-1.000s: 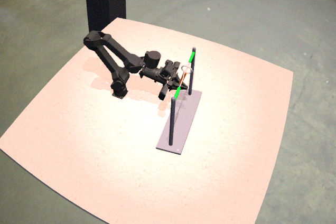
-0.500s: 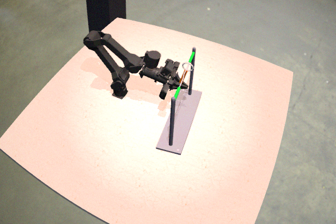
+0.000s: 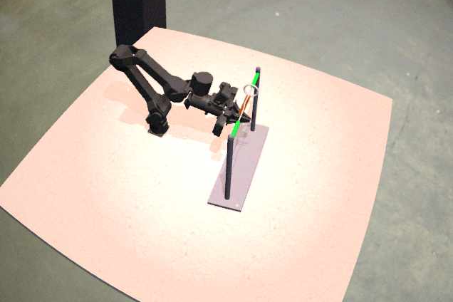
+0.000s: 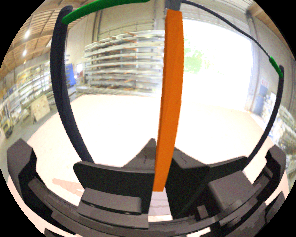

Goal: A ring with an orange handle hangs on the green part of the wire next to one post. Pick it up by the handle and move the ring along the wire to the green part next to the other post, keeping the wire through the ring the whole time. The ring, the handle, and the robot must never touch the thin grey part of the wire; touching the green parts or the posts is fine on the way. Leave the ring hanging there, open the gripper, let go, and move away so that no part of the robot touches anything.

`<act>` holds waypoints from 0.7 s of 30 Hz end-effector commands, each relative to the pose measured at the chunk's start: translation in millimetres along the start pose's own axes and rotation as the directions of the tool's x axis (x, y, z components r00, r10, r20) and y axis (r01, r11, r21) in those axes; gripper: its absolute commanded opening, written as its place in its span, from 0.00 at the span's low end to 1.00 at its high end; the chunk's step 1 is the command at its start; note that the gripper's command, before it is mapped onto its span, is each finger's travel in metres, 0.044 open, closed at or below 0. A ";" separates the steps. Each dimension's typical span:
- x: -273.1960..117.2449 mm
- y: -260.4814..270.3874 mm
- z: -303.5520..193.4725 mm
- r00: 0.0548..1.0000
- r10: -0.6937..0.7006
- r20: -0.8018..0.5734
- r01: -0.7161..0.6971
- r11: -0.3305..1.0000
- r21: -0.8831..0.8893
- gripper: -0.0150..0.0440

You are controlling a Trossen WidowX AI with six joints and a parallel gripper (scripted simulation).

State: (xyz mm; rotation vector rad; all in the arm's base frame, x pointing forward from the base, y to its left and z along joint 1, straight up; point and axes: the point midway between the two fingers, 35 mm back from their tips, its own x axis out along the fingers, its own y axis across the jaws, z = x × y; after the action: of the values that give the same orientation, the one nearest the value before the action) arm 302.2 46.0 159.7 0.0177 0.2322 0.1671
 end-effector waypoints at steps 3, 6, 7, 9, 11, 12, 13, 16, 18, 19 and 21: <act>0.2 4.2 -0.1 1.000 0.009 0.001 -0.009 1.000 -0.020 0.00; 0.3 6.7 -0.2 1.000 0.011 0.001 -0.011 1.000 -0.024 0.00; 0.4 7.6 -0.2 1.000 0.012 0.001 -0.012 1.000 -0.025 0.00; 0.4 9.4 -0.3 1.000 0.013 0.001 -0.013 1.000 -0.026 0.00; 0.5 11.3 -0.3 1.000 0.014 0.001 -0.014 1.000 -0.027 0.00; 0.5 12.2 -0.3 1.000 0.014 0.001 -0.014 1.000 -0.028 0.00; 0.6 13.2 -0.4 1.000 0.015 0.001 -0.015 1.000 -0.028 0.00; 0.7 16.1 -0.5 1.000 0.016 0.001 -0.016 0.999 -0.028 0.00; 0.7 18.1 -0.5 1.000 0.017 0.001 -0.017 0.999 -0.028 0.00; 0.8 19.1 -0.5 1.000 0.018 0.001 -0.017 0.999 -0.028 0.00; 0.8 21.1 -0.6 1.000 0.018 0.001 -0.018 0.999 -0.028 0.00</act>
State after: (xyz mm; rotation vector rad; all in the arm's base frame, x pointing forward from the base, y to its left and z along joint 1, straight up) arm 299.4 64.7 159.2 -0.0113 0.2301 0.1908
